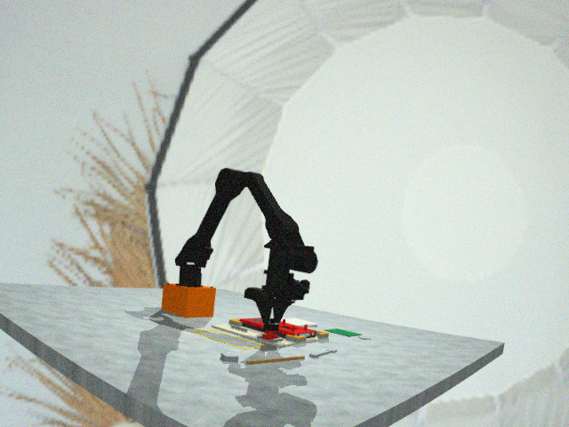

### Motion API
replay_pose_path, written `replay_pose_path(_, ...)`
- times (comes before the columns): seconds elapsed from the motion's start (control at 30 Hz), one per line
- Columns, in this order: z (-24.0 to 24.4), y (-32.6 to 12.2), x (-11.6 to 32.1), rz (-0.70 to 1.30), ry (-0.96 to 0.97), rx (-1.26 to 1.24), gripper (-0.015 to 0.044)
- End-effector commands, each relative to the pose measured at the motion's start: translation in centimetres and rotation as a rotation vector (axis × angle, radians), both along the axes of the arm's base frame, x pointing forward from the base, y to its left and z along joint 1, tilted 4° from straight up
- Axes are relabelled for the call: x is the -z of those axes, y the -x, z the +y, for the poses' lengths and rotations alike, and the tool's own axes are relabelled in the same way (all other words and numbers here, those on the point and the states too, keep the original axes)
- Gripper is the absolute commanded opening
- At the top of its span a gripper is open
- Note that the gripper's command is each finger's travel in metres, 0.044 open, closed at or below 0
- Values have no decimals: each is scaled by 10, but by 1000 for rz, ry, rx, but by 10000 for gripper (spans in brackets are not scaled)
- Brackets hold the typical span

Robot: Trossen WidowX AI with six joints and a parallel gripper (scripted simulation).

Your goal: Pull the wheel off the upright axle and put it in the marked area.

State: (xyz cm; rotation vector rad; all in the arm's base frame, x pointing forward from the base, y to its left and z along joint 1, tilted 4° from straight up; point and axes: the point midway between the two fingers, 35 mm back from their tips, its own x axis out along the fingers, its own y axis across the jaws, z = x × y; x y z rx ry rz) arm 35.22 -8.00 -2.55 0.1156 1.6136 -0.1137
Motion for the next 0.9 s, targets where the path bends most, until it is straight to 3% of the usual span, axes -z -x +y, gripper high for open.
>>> replay_pose_path(0.0,0,0,-2,-1,0,0,0)
replay_pose_path(0.87,0,-1,-10,-3,1,0,0)
